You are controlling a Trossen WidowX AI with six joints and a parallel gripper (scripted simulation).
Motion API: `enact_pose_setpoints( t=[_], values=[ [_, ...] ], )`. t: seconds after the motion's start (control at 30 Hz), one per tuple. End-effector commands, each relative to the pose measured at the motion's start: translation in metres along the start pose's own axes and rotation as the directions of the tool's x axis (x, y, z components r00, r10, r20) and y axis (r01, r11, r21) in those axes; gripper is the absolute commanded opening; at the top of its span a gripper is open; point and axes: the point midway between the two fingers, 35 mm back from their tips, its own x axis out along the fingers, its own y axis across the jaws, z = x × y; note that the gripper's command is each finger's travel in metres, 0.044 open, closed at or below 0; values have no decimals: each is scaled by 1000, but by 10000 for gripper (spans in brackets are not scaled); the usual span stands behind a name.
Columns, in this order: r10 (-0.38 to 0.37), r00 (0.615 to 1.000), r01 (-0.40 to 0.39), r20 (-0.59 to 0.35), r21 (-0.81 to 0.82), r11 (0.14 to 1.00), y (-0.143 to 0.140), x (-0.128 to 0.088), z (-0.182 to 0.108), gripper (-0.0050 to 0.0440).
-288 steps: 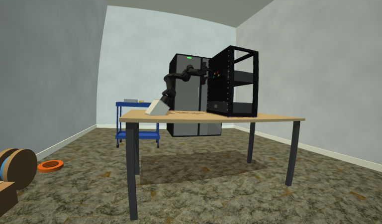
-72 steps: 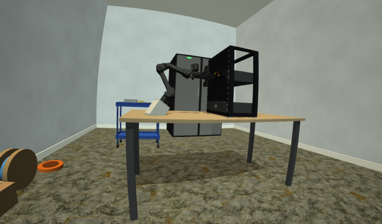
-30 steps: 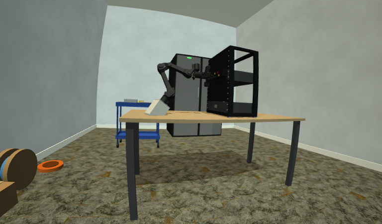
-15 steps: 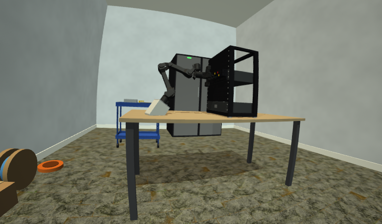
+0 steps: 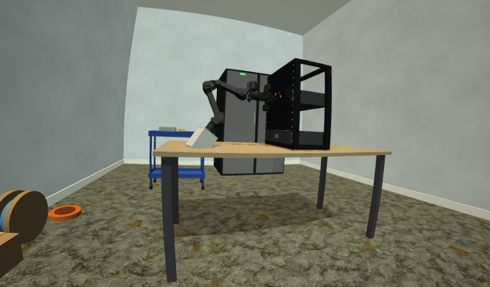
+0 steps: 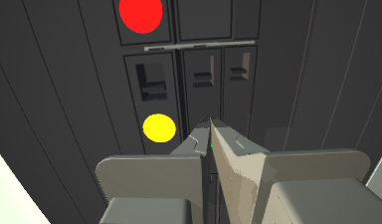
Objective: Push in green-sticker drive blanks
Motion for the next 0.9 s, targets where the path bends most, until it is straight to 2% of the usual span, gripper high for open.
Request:
enact_pose_setpoints(
  t=[0.0,0.87],
  values=[
    [44,999,-44,-6,-6,999,17,-1,-4,0],
    [44,999,-44,-6,-6,999,19,2,-5,0]
  ],
)
